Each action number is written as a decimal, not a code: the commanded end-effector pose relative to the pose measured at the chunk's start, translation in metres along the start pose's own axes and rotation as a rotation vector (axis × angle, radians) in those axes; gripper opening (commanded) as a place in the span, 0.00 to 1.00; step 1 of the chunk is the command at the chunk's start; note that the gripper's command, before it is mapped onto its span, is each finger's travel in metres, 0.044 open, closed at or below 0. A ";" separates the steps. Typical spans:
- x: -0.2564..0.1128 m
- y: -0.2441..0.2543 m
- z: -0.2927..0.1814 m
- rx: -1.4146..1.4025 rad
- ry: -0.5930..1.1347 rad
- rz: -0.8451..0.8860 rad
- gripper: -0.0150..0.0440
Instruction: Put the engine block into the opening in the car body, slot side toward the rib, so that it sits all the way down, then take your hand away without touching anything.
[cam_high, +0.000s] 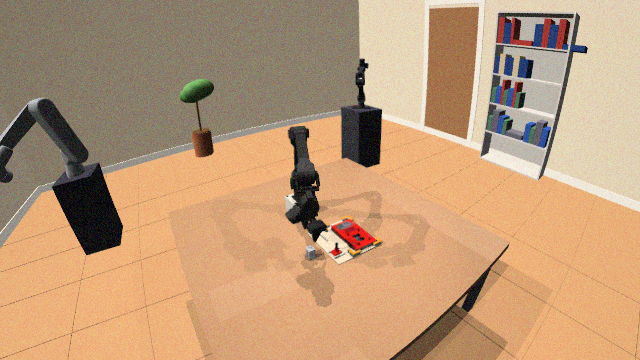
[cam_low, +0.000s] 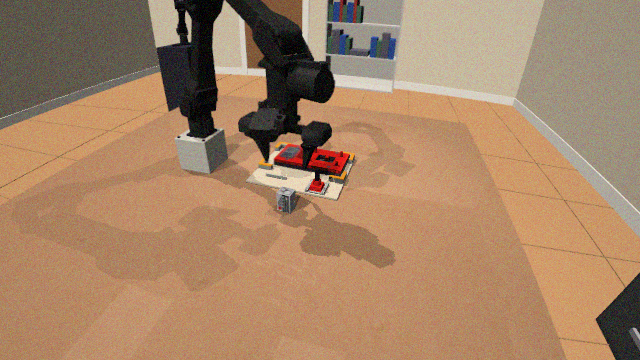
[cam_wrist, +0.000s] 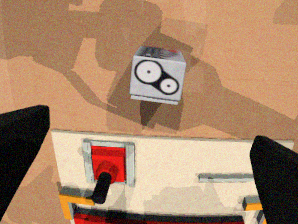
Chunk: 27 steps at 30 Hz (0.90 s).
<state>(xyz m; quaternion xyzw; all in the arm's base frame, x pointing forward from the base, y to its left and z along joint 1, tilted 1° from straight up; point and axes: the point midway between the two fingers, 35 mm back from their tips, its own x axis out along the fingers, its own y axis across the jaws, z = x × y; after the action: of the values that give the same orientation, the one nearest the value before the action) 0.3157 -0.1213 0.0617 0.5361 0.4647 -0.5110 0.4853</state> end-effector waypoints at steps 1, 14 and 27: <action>0.012 -0.001 0.001 -0.016 -0.006 -0.014 1.00; 0.051 -0.001 0.002 -0.016 -0.006 -0.015 1.00; 0.071 0.000 0.002 -0.016 -0.006 -0.015 1.00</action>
<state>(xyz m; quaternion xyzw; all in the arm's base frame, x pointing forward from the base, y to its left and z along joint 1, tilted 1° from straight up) 0.3196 -0.1231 -0.0024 0.5310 0.4682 -0.5110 0.4874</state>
